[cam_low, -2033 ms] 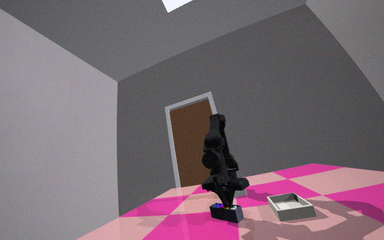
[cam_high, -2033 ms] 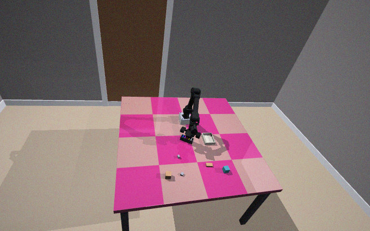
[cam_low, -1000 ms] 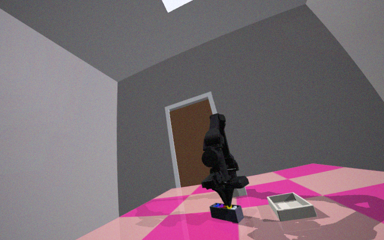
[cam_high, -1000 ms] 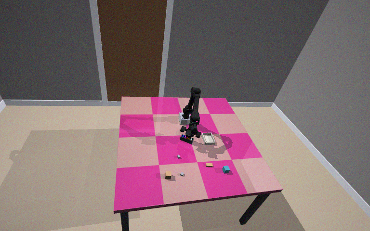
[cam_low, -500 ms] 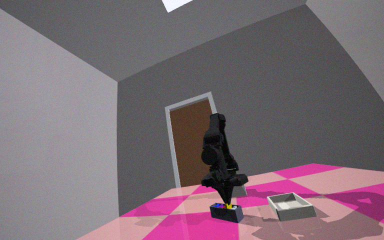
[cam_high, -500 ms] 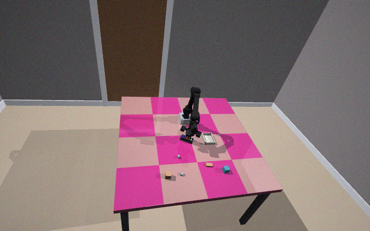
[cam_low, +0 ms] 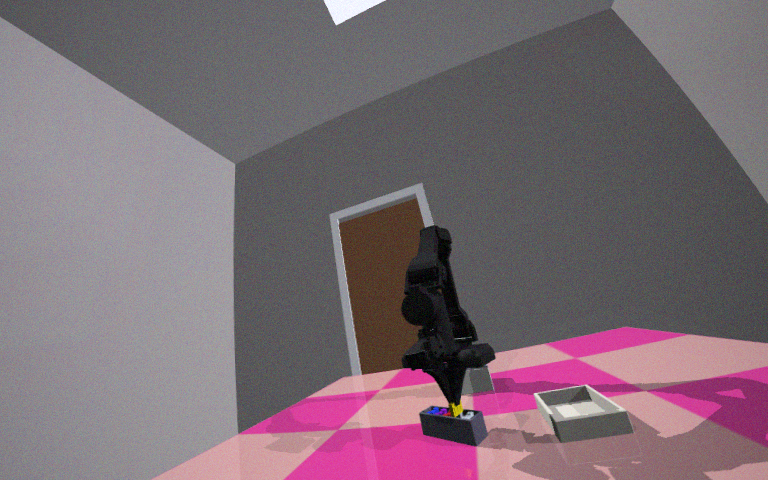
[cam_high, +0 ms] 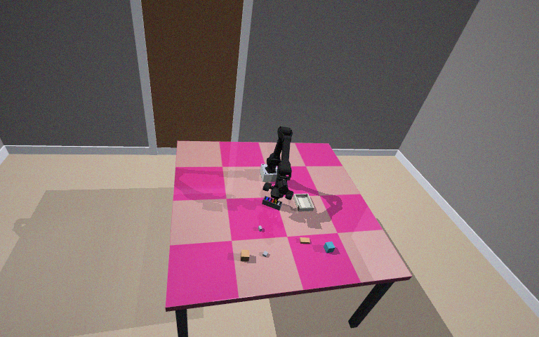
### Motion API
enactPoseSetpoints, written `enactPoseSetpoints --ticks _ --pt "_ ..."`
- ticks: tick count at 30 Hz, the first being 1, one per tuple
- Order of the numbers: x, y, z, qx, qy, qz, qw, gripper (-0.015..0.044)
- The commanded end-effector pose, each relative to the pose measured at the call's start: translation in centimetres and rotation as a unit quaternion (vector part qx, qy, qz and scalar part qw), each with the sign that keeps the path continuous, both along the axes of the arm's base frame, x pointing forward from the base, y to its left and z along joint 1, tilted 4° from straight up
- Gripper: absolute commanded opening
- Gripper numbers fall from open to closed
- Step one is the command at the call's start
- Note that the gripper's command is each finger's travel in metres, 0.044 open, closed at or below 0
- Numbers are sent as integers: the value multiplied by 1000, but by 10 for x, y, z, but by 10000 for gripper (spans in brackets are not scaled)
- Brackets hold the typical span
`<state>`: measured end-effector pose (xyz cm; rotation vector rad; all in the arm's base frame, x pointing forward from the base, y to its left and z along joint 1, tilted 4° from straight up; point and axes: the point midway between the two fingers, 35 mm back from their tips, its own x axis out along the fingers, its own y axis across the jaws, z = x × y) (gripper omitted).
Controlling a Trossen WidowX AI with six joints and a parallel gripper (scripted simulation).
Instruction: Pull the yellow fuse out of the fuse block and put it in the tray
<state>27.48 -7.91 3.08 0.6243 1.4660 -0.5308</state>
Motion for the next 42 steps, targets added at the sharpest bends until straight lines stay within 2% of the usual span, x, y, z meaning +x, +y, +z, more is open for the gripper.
enactPoseSetpoints --ticks 1,42 --pt "1 0 3 1 -2 1 1000 0" --pt "-1 -1 33 2 -2 0 1000 0"
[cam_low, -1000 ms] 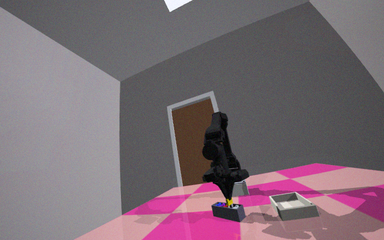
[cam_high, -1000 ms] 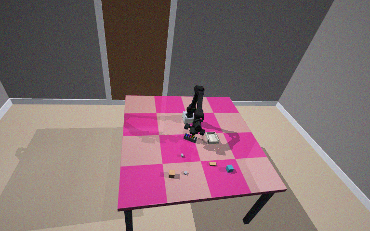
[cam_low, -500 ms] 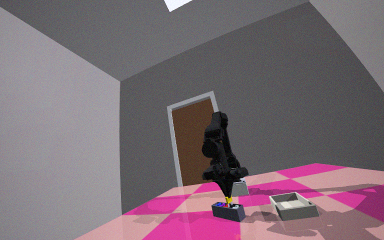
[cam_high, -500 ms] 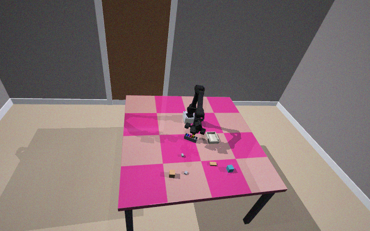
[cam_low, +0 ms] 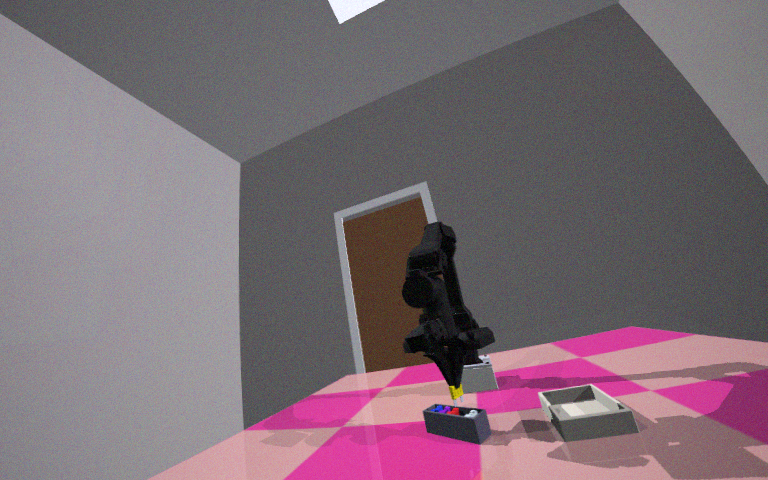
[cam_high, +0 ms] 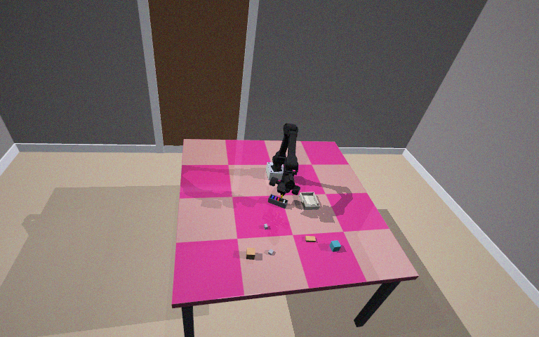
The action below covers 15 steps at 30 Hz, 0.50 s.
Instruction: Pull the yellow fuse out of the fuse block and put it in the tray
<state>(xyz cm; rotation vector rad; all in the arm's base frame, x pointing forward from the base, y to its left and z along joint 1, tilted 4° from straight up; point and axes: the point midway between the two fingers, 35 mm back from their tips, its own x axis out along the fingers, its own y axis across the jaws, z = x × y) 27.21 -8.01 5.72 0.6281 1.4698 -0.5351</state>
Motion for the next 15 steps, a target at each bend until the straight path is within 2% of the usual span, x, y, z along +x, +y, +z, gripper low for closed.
enactPoseSetpoints --ticks 1,8,15 --pt "2 0 8 1 -4 3 1000 0" --pt "2 0 14 1 -4 3 1000 0" --pt "15 29 16 2 -5 3 1000 0"
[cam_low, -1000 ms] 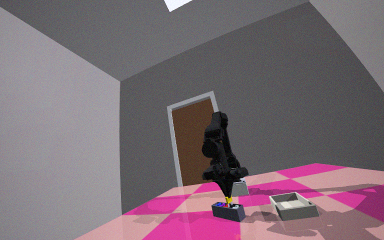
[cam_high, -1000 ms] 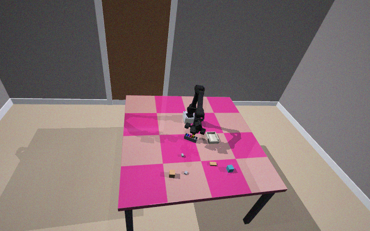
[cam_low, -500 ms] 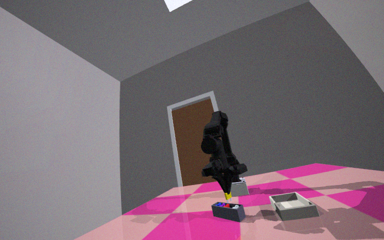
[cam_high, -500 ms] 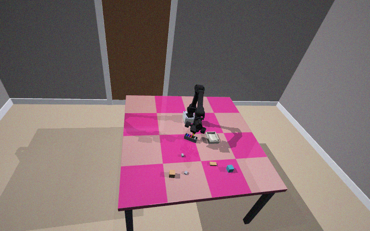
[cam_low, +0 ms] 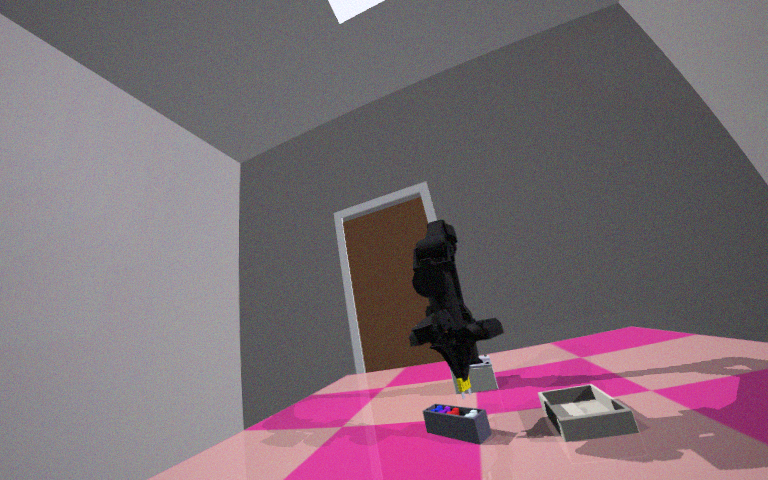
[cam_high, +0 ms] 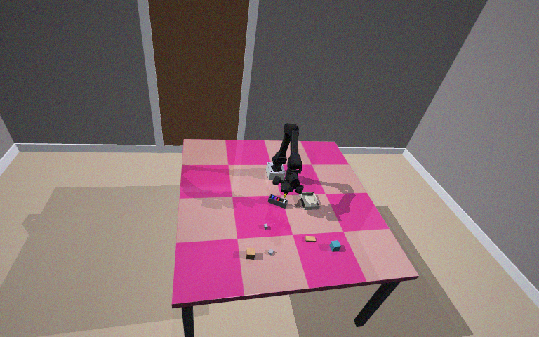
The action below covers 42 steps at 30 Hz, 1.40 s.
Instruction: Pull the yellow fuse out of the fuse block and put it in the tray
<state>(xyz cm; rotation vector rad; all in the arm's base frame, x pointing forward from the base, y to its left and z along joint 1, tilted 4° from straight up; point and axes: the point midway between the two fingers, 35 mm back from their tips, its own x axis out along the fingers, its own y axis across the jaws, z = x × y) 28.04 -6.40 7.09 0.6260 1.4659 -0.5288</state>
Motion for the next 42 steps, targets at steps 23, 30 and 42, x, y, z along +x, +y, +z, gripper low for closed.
enactPoseSetpoints --ticks 23,30,42 --pt "27 131 10 6 -3 0 1000 0" --pt "23 170 13 8 -3 0 1000 0" --pt "21 184 5 9 -3 0 1000 0"
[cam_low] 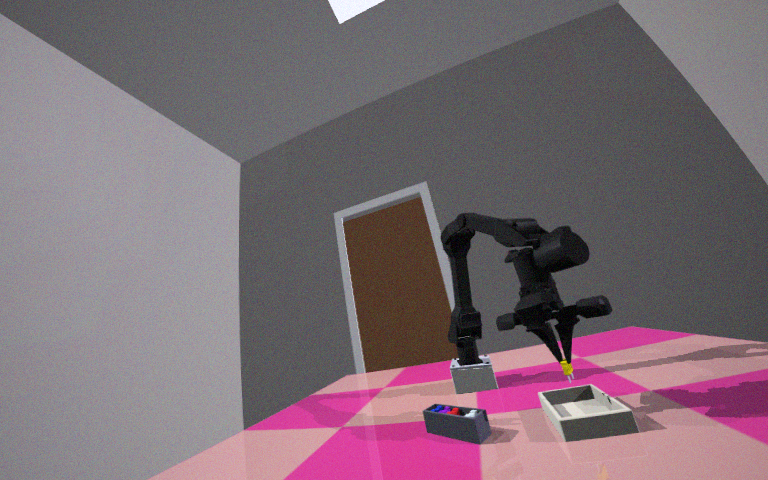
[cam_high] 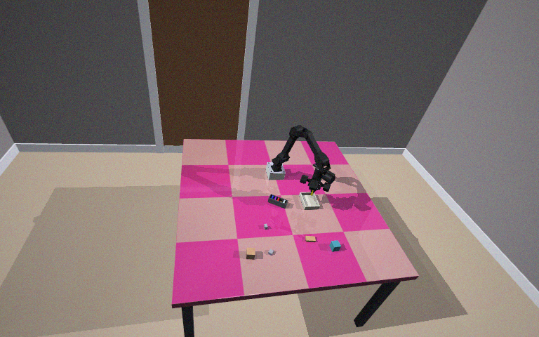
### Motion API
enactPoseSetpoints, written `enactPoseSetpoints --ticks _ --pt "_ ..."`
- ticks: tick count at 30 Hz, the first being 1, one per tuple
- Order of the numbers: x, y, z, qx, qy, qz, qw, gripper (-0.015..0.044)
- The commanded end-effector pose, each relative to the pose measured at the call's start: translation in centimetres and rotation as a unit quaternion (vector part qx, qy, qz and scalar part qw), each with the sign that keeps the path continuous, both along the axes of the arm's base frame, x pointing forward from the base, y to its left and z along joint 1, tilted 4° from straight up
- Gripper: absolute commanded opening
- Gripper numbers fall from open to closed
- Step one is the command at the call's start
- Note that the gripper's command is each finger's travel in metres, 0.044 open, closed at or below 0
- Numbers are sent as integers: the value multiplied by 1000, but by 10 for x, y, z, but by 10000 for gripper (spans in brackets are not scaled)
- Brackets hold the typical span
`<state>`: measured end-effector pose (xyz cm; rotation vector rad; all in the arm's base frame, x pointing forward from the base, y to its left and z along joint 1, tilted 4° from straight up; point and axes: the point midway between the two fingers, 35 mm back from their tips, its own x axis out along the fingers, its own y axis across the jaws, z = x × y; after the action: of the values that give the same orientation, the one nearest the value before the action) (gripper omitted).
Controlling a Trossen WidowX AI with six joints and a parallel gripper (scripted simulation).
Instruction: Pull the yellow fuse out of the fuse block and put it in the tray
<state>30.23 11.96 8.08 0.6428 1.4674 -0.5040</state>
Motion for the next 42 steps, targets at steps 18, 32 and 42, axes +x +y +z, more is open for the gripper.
enactPoseSetpoints --ticks 18,32,42 --pt "1 2 -34 -3 2 -2 1000 0" --pt "2 3 -33 0 0 1 1000 263" --pt "-1 0 4 -3 2 -2 1000 330"
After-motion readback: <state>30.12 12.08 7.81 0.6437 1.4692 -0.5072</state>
